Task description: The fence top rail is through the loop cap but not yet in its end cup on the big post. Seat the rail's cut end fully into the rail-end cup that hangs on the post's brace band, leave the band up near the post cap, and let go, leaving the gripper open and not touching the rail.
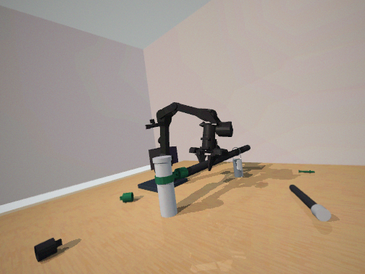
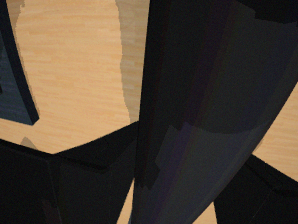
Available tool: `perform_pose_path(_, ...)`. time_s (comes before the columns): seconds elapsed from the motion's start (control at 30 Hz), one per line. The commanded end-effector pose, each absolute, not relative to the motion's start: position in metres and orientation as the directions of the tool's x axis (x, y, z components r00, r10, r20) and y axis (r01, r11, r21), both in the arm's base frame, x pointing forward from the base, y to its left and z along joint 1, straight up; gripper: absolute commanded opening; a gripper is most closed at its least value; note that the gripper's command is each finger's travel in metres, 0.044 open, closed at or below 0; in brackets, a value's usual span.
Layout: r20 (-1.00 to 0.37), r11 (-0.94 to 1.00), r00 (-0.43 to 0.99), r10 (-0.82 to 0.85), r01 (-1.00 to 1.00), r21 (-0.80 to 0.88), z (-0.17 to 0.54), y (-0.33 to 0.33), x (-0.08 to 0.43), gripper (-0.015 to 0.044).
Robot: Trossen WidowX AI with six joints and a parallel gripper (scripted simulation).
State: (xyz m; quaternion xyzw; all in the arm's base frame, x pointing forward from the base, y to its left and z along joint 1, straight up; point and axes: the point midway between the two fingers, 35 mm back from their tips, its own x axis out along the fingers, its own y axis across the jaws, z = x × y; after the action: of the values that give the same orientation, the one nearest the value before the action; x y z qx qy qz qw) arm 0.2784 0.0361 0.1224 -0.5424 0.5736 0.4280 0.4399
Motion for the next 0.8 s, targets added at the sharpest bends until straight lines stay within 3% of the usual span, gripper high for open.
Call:
perform_pose_path(0.0, -0.968, 0.045, -0.025, -0.248, -0.999, 0.014, 0.1231, 0.0357, 0.2782, 0.0)
perform_pose_path(0.77, -0.967, 0.046, -0.025, -0.254, -0.999, 0.014, 0.1251, 0.0344, 0.2781, 0.0)
